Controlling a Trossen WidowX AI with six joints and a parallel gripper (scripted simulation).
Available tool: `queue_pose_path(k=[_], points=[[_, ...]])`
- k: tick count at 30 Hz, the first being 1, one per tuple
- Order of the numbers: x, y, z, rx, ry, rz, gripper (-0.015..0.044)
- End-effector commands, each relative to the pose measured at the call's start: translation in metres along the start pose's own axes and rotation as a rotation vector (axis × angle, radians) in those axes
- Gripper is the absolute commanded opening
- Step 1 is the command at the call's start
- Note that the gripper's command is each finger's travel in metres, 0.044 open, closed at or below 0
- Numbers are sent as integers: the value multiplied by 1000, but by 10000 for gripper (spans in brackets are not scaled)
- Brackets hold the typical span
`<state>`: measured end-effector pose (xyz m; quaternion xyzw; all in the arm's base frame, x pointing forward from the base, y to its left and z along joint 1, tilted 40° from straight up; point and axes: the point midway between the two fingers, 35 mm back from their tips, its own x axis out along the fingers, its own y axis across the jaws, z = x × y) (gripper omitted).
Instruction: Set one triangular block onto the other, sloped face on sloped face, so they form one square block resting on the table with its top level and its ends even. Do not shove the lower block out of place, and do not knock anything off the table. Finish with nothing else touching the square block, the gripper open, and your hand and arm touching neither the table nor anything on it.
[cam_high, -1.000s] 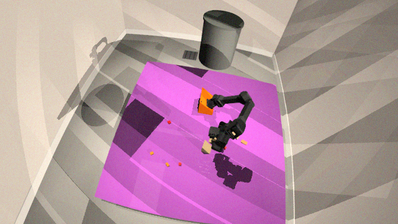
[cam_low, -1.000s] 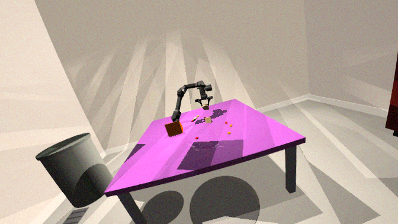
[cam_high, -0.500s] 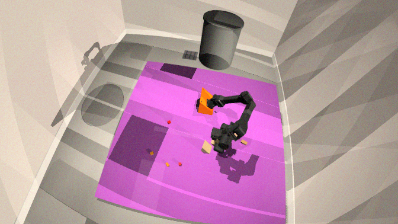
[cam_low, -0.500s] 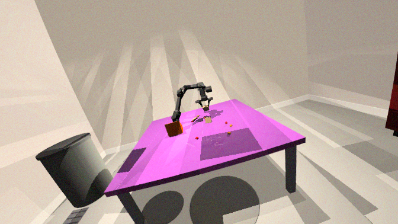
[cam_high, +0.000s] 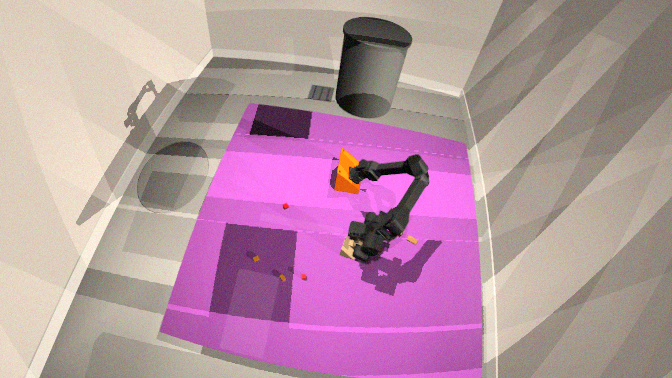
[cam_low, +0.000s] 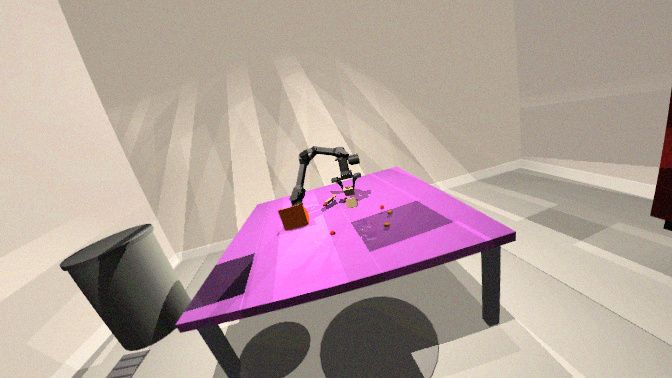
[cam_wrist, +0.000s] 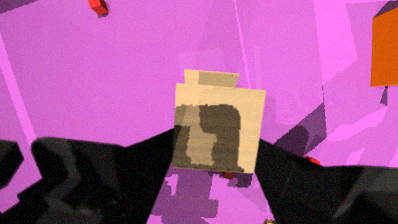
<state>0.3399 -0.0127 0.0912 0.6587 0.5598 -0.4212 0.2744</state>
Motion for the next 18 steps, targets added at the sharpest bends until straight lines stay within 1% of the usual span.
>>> queue_pose_path(k=[1,6,18], points=[[11,1,1,5,5,1,0],[30,1,5,5,6,1,0],[30,3,4,5,8,1,0]])
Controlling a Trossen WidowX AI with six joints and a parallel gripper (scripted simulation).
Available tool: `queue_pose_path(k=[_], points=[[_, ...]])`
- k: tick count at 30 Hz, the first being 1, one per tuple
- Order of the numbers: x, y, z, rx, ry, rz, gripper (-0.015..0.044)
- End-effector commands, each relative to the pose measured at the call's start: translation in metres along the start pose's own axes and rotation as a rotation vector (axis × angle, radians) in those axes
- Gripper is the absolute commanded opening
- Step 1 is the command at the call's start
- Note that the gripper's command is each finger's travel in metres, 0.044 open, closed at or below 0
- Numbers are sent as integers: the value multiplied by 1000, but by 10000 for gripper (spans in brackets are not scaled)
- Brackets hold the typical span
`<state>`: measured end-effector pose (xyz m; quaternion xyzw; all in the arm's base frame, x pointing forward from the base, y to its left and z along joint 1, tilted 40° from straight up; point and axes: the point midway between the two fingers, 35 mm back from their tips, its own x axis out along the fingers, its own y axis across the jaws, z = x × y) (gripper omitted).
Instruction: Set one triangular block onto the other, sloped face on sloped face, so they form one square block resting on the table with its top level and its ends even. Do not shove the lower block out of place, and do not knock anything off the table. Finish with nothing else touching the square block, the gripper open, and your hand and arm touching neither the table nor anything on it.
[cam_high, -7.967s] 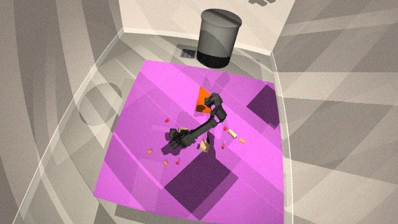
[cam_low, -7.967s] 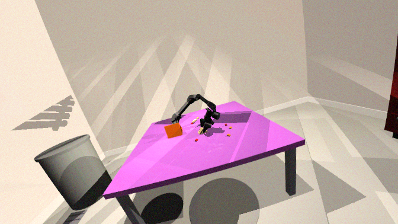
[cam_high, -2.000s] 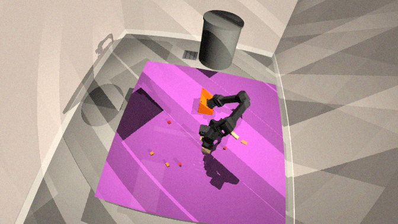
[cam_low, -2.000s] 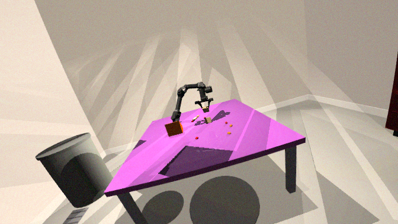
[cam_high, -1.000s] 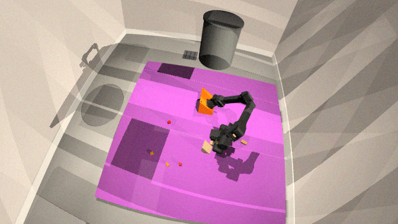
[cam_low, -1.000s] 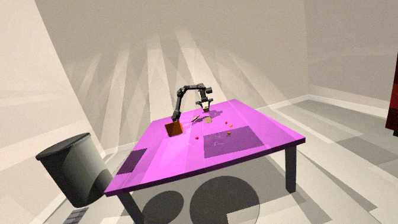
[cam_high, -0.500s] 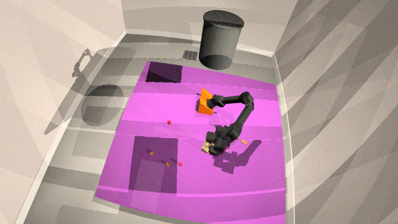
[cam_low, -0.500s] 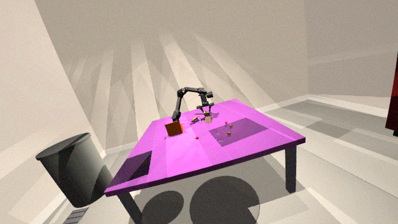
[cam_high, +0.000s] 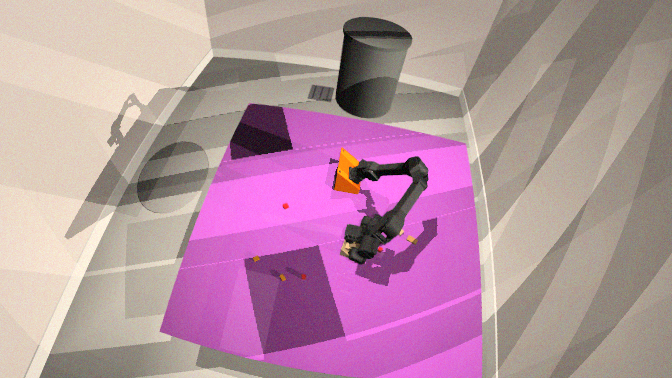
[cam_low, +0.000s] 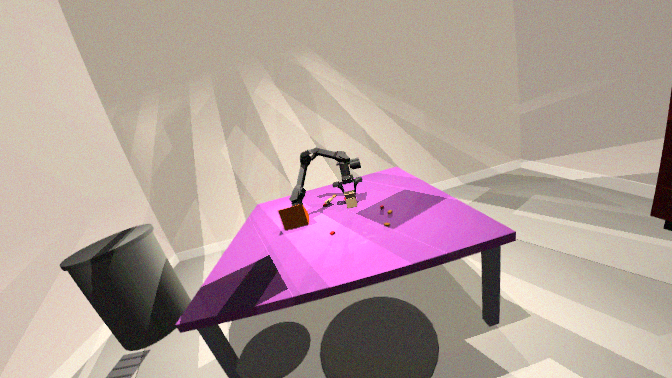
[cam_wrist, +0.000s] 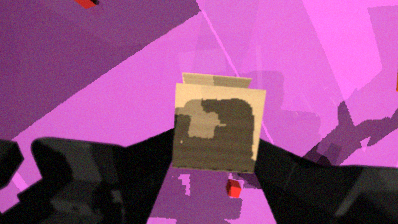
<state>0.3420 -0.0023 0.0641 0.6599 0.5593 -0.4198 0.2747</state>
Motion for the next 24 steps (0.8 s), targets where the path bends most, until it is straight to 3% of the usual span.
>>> queue_pose_path(k=[1,24], points=[[1,1,0,6,6,-2,0],[6,1,0,9,9,-2,0]])
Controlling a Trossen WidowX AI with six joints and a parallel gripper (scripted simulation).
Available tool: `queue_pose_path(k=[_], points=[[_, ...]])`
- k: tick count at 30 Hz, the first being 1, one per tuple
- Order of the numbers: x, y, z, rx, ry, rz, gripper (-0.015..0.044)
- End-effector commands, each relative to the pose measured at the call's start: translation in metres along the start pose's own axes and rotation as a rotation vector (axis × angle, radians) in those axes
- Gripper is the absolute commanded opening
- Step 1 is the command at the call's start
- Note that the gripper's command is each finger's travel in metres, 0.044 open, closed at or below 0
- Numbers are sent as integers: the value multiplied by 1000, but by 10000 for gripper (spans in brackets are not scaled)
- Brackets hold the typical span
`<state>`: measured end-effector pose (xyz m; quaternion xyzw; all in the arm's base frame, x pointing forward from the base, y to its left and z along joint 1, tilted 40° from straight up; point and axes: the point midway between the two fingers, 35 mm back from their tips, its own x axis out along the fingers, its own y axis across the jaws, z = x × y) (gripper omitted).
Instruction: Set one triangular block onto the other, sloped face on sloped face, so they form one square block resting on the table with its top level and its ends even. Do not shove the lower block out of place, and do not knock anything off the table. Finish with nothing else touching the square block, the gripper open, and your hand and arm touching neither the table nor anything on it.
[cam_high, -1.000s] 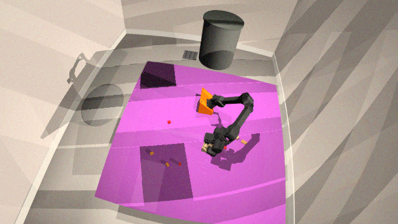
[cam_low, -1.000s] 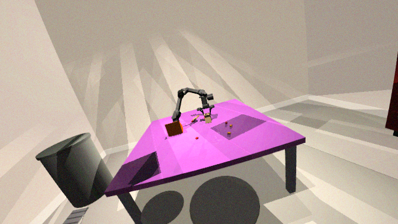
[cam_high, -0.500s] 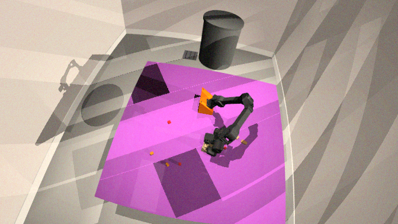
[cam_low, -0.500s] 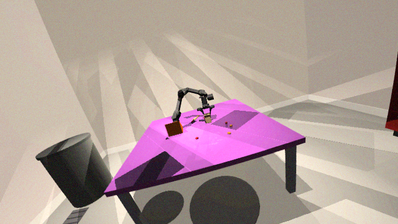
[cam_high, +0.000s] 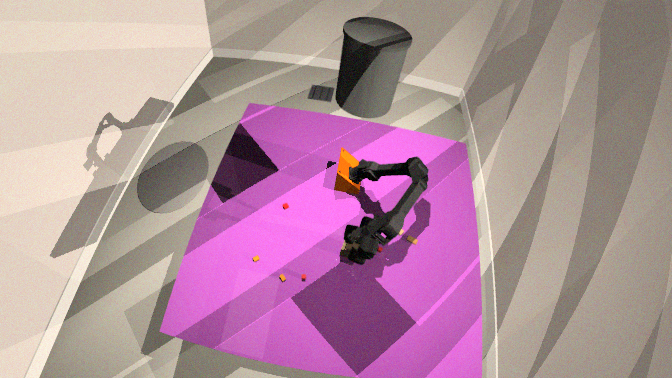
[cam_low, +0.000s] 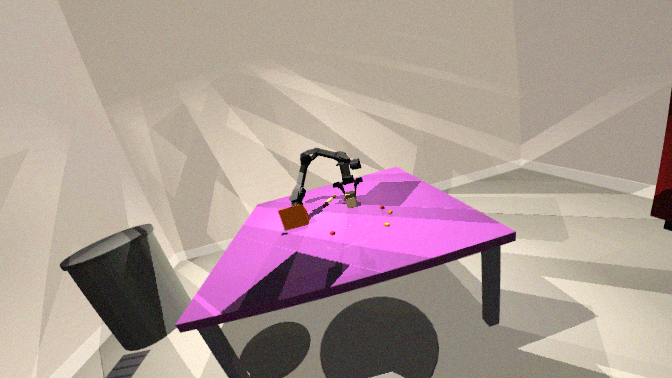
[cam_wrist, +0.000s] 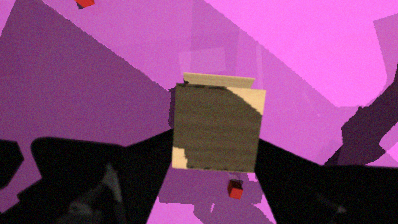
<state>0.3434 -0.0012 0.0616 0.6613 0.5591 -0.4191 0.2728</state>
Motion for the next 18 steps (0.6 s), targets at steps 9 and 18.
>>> queue_pose_path(k=[9,18], points=[[9,0,2,6,5,-3,0],[15,0,3,6,6,-4,0]])
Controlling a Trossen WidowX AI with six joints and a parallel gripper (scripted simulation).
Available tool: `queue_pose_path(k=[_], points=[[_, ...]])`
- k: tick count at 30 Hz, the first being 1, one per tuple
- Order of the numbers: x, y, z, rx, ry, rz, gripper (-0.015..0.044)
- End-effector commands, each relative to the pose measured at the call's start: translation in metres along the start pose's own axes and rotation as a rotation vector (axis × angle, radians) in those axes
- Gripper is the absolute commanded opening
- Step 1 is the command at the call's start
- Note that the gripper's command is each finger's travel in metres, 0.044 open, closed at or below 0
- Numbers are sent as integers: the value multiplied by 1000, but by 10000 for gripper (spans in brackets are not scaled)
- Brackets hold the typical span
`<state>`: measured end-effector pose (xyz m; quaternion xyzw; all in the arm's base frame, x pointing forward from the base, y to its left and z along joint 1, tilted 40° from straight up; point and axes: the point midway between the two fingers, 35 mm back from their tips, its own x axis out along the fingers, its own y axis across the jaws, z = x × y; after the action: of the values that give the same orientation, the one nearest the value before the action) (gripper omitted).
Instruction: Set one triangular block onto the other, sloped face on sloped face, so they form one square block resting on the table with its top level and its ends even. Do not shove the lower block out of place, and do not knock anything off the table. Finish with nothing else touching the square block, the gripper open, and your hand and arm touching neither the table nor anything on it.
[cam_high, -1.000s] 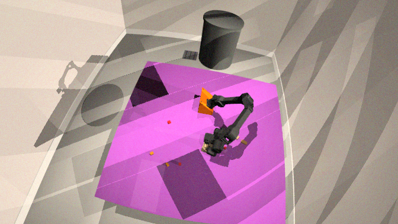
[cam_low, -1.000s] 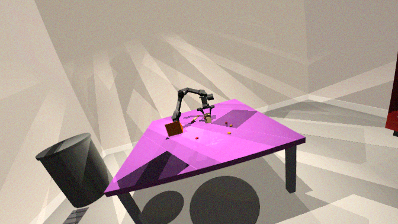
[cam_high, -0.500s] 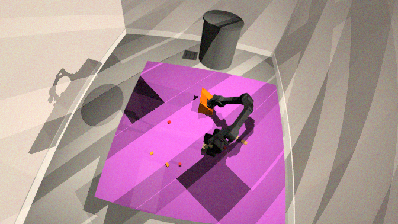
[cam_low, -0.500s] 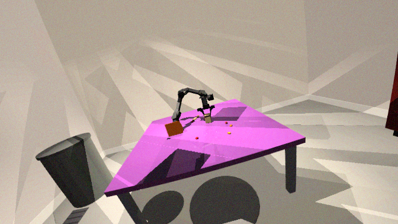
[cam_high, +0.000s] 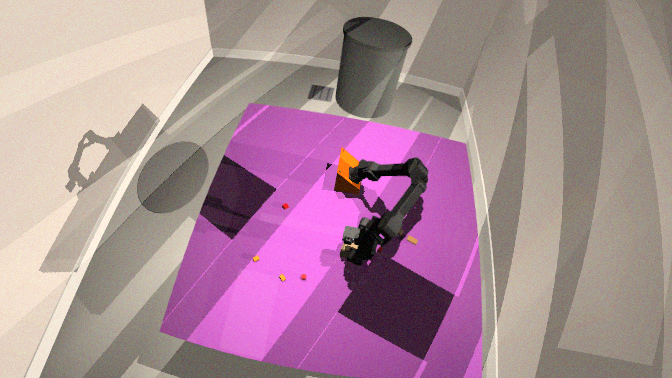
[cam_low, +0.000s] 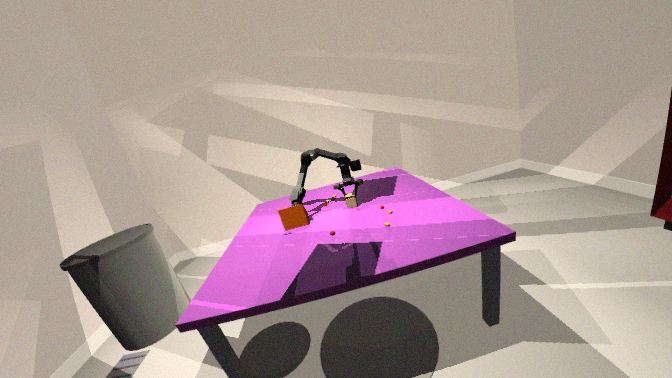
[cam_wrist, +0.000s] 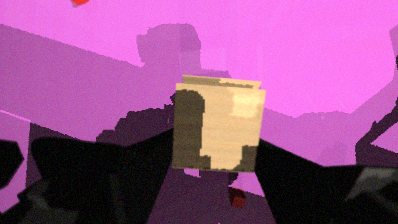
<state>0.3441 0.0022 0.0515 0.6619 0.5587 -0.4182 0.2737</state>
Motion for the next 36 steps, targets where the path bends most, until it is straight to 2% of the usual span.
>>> queue_pose_path(k=[1,36], points=[[5,-1,1,8,5,-6,0],[12,-1,3,11,7,-9,0]])
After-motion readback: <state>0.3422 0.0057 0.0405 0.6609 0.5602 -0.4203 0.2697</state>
